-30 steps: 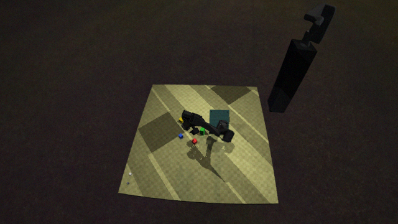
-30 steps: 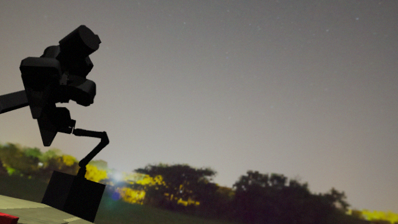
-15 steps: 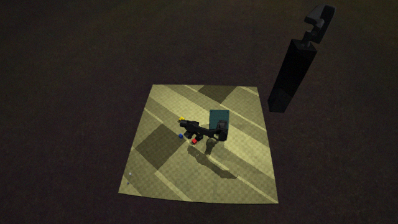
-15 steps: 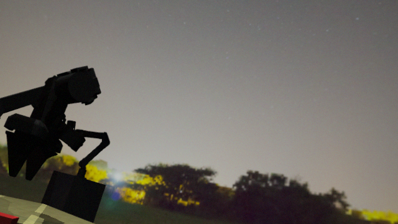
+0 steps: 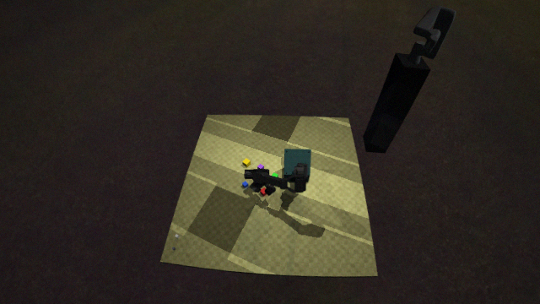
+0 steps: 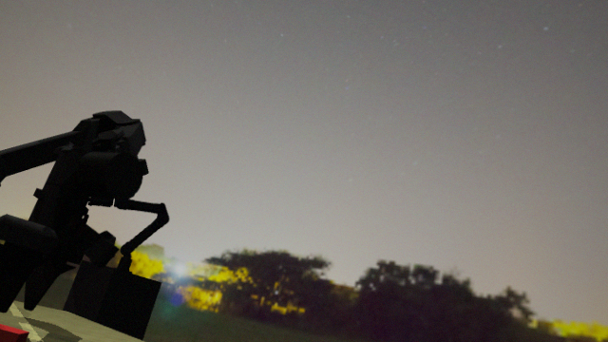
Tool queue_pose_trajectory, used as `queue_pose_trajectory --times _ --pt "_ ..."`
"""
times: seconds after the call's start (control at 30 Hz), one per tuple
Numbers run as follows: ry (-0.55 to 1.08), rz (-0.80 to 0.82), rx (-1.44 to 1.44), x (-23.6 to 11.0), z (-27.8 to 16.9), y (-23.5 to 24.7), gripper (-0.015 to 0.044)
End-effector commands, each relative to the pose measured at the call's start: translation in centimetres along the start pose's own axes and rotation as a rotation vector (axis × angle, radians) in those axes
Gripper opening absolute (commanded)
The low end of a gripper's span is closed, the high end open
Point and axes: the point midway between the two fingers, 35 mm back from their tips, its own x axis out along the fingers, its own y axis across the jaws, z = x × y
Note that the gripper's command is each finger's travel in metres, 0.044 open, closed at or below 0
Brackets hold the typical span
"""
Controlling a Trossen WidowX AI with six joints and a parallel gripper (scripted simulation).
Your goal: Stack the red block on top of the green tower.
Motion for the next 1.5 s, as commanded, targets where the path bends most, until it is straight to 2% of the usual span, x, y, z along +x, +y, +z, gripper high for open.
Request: queue_pose_trajectory --times 0.0,1.0,1.47 --pt "-0.005 -0.002 0.004 0.6 0.0 0.0 0.044" --pt "-0.006 0.0 0.004 4.9 0.1 0.1 0.044" --pt "-0.006 0.0 0.004 5.0 0.1 0.1 0.044"
